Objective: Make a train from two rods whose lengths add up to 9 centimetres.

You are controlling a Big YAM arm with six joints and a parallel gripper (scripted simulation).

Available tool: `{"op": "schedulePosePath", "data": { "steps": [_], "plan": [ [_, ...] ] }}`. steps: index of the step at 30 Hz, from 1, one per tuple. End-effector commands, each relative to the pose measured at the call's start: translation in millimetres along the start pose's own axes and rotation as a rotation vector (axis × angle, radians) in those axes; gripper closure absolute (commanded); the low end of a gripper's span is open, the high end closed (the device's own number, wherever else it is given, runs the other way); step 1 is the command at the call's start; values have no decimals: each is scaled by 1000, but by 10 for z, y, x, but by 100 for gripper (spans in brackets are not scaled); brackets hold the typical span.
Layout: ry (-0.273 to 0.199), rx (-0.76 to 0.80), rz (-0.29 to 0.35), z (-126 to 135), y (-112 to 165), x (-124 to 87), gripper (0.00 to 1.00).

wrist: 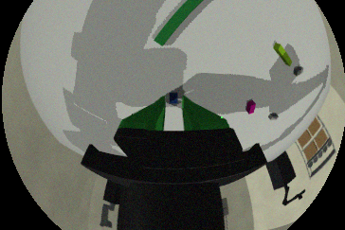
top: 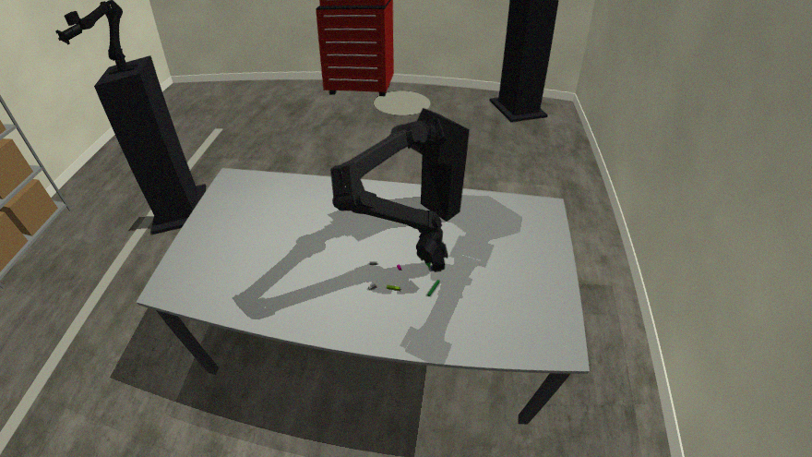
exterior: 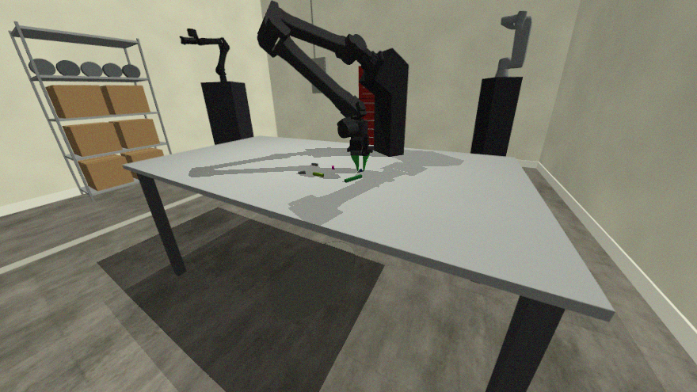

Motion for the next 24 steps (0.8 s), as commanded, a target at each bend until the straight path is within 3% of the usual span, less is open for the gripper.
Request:
{"op": "schedulePosePath", "data": {
  "steps": [1,6,10,24],
  "plan": [
    [1,-1,-3,-12,54,-62,77],
    [-19,-13,2,61,55,-259,77],
    [-19,-13,2,60,57,-343,77],
    [-15,-11,-1,48,66,-967,77]
  ]
}}
Point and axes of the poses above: the point where the finger pads meet when closed, its own x axis out along the fingers, its own z axis across the jaws, y = z × x, the point moved 9 cm from there along -x, back along the fingers, and after that the axes turned 6 degrees about -x, right-handed, at the moved point
